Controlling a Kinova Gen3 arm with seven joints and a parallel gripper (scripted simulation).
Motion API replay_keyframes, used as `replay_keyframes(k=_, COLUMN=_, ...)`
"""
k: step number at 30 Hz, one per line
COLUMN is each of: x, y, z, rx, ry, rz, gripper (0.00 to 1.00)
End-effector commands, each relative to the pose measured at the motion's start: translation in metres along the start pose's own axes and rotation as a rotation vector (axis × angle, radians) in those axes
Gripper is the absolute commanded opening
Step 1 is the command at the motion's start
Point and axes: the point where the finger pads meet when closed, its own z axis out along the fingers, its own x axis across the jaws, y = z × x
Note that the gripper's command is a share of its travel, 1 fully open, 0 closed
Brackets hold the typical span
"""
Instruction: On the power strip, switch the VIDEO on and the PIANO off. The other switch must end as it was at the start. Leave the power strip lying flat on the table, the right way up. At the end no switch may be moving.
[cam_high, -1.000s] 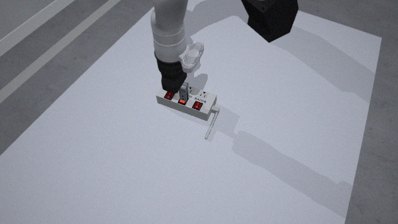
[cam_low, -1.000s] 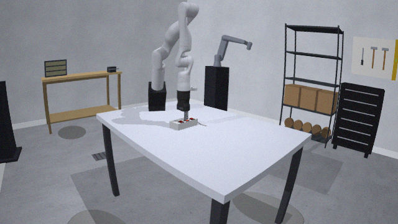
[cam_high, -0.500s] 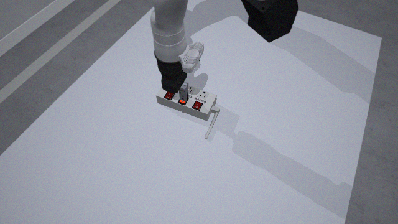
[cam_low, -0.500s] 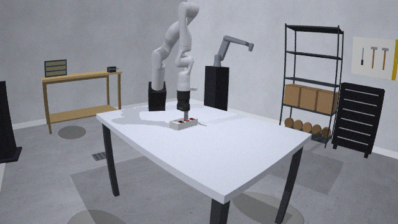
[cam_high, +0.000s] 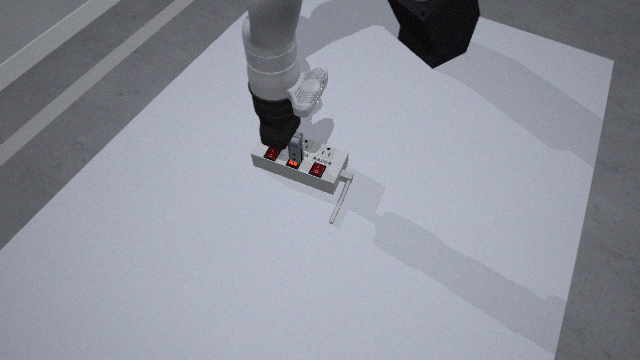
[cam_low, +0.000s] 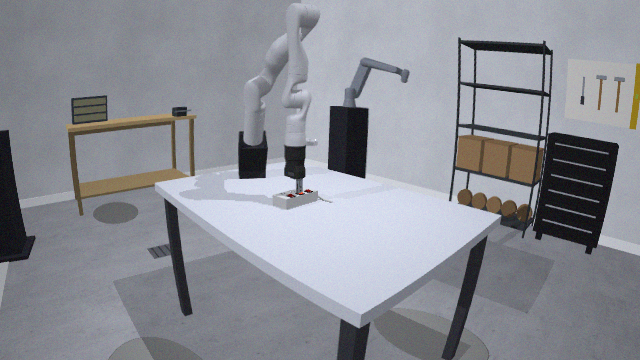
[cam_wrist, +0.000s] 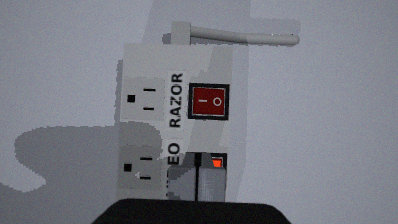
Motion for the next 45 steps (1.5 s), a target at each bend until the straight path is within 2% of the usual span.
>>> replay_keyframes(k=1, x=0.000, y=0.001, z=0.001, rx=-0.002, ry=-0.002, rz=0.001, gripper=0.00)
replay_keyframes(k=19, x=0.000, y=0.001, z=0.000, rx=-0.003, ry=-0.002, rz=0.001, gripper=0.00)
replay_keyframes(k=37, x=0.000, y=0.001, z=-0.032, rx=-0.003, ry=-0.002, rz=0.001, gripper=0.00)
replay_keyframes(k=45, x=0.000, y=0.001, z=-0.038, rx=-0.002, ry=-0.002, rz=0.001, gripper=0.00)
